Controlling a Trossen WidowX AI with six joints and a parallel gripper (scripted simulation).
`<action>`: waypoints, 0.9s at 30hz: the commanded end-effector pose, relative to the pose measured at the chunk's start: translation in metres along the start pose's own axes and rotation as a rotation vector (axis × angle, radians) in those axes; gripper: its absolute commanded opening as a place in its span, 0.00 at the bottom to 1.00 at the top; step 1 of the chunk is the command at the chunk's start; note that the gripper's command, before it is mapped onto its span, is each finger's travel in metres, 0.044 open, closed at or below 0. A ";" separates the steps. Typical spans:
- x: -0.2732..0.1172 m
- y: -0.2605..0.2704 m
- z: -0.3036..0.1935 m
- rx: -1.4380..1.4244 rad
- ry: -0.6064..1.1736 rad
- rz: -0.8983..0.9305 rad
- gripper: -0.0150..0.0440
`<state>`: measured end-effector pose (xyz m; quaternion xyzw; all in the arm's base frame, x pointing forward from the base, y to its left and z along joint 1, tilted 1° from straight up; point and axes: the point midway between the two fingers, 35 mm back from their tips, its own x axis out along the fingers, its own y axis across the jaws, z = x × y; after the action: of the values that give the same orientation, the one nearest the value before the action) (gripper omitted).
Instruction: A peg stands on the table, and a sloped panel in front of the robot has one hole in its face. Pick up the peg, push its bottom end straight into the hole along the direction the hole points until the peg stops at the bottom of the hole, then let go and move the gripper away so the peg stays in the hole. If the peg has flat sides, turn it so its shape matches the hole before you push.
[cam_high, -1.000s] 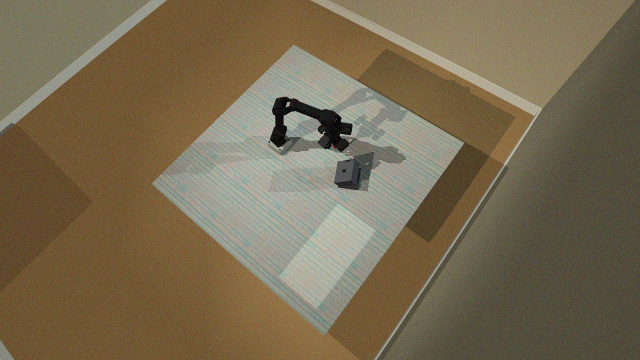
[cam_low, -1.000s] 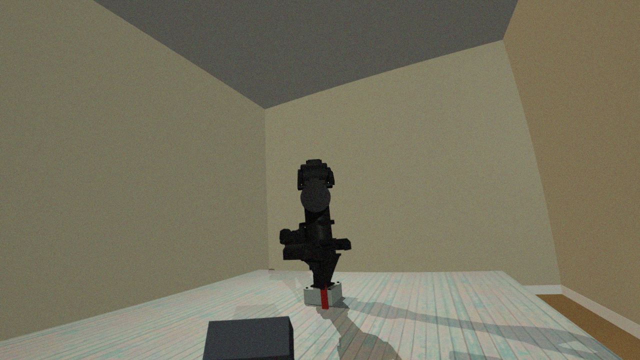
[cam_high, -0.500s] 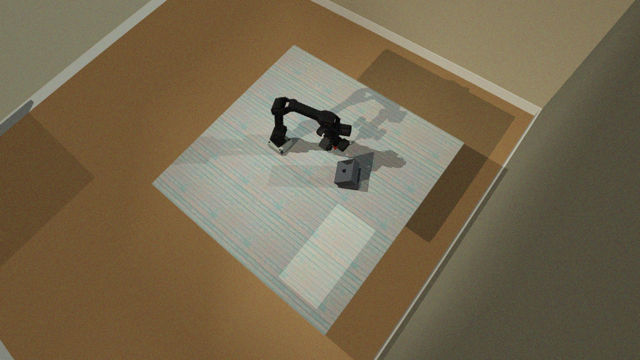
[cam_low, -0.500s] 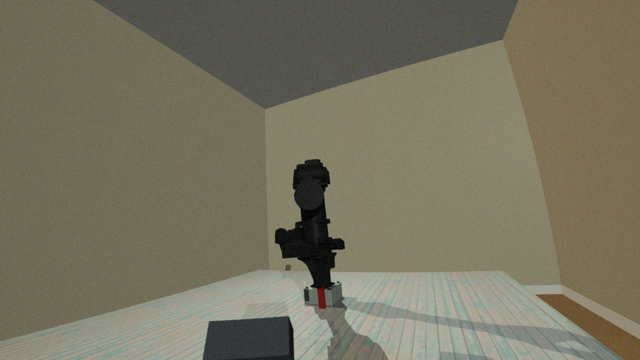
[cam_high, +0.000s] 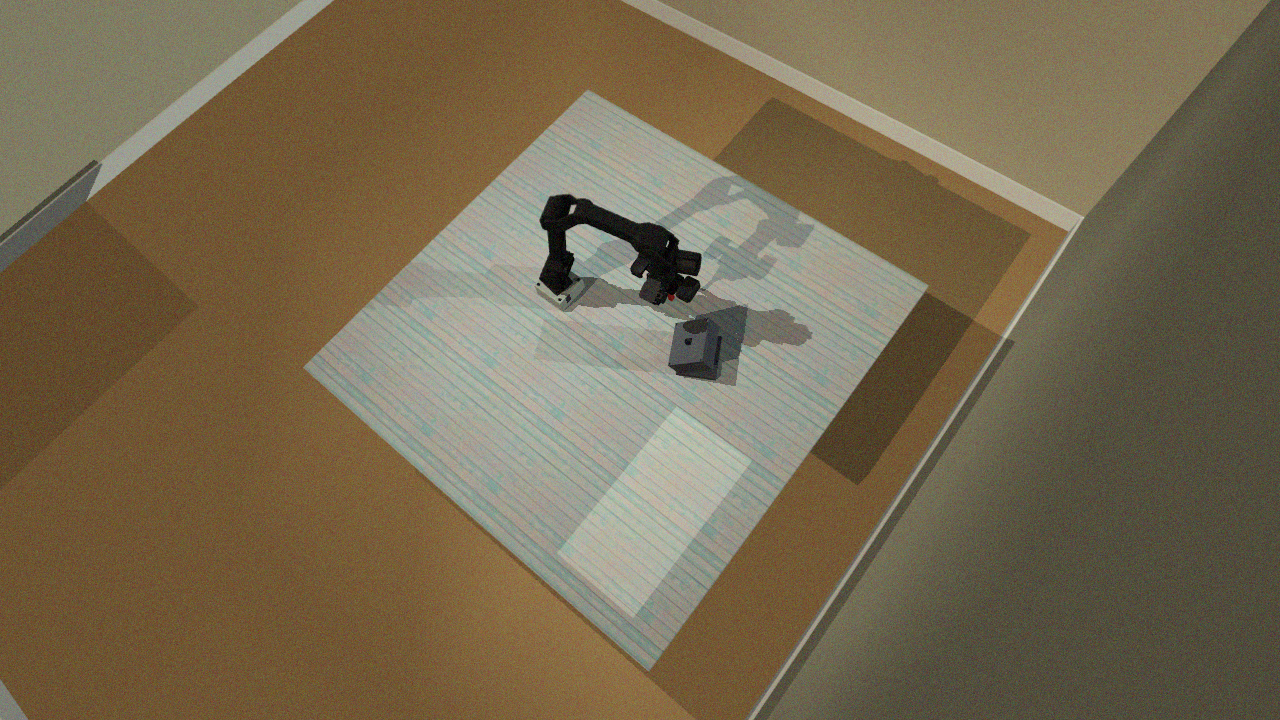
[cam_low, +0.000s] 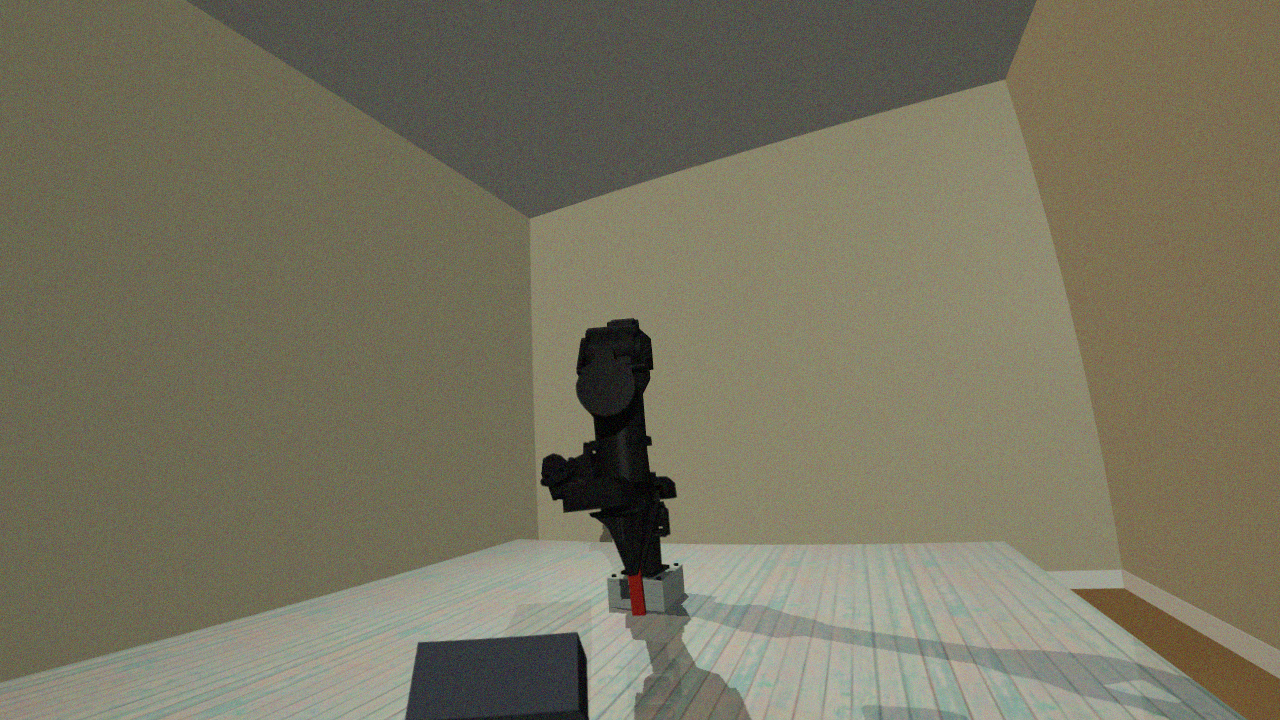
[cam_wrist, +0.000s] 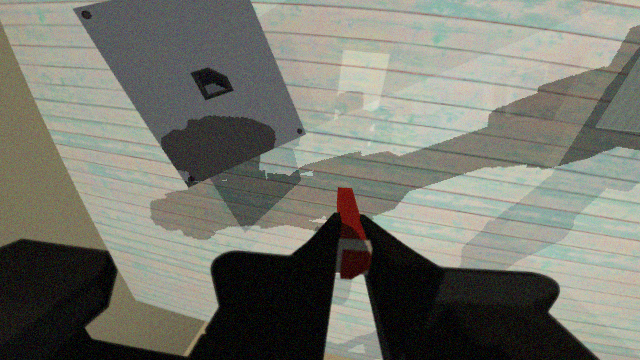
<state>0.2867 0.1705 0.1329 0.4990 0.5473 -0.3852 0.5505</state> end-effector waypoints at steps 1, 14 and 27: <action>-0.001 0.001 0.002 -0.035 0.009 0.007 0.25; -0.004 0.005 0.007 -0.142 0.023 0.029 0.25; -0.007 0.008 0.013 -0.249 0.034 0.052 0.25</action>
<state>0.2954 0.1603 0.1385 0.4522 0.5829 -0.3030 0.6033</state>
